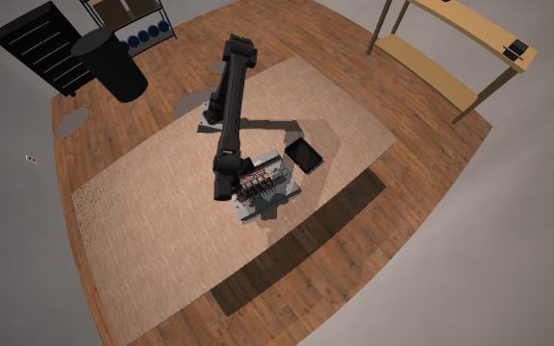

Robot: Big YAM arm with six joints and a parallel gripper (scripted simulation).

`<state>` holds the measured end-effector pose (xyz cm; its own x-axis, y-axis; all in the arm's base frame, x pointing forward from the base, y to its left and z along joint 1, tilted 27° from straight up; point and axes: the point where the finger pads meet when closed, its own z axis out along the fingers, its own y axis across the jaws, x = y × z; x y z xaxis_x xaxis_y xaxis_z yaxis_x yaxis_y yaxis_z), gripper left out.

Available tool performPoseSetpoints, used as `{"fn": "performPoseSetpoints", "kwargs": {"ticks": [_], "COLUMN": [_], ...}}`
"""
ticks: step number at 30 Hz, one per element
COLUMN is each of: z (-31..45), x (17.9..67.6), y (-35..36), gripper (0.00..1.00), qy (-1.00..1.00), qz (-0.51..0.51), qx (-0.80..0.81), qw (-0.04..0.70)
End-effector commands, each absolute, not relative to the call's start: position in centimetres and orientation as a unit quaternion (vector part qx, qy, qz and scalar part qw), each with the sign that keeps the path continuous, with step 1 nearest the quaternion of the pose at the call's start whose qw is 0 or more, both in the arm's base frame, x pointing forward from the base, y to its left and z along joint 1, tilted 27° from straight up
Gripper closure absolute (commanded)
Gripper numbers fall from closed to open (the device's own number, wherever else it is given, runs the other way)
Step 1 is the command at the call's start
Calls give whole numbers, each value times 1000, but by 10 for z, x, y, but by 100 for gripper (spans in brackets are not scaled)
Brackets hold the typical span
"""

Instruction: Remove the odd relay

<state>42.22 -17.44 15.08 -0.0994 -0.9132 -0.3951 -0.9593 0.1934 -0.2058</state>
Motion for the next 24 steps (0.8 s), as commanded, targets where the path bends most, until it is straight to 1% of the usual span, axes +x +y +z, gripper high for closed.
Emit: {"fn": "performPoseSetpoints", "kwargs": {"ticks": [1,10,24], "z": [162,159,124], "x": [432,432,435], "y": [-178,-177,-162], "gripper": [41,41,41], "qy": [732,732,737], "qz": [39,40,50], "qx": [-641,-641,-635], "qw": [228,228,225]}}
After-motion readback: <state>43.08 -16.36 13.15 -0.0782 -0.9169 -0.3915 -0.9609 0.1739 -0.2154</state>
